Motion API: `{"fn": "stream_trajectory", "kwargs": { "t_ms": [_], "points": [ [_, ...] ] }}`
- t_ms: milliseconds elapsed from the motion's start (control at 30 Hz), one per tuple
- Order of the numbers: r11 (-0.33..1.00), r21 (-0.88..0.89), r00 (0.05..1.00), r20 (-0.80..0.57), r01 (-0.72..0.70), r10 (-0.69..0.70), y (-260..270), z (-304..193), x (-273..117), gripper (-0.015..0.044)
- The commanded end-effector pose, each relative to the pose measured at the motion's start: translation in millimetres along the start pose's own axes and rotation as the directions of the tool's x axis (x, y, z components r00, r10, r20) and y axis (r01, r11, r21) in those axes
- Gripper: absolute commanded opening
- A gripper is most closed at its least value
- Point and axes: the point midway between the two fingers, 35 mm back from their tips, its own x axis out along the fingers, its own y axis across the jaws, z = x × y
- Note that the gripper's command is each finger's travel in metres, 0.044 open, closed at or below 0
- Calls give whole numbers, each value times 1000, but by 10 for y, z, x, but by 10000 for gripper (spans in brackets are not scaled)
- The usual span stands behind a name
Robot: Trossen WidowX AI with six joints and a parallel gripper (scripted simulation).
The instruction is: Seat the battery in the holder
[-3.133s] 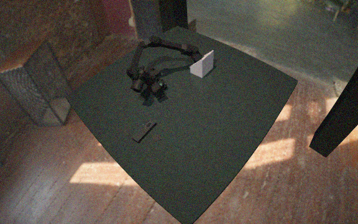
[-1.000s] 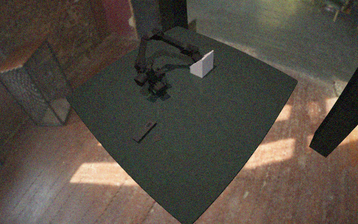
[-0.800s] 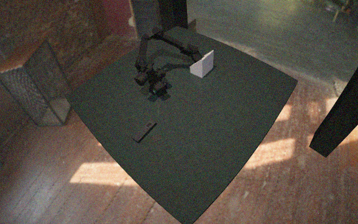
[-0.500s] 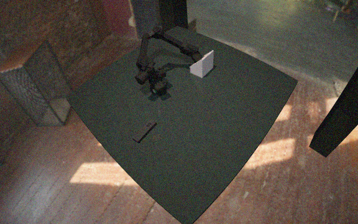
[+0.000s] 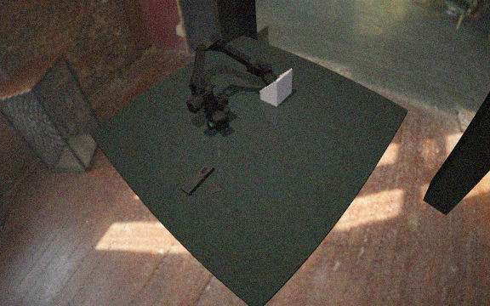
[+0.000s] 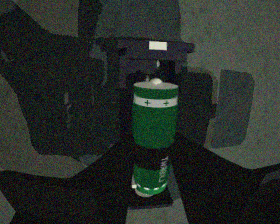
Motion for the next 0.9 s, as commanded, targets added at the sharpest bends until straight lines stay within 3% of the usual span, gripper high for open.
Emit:
{"fn": "stream_trajectory", "kwargs": {
  "t_ms": [0,867],
  "points": [
    [1000,3,1000,-19,-6,6,15,6,9,81],
    [1000,3,998,-57,1,-1,25,121,24,81]
  ]
}}
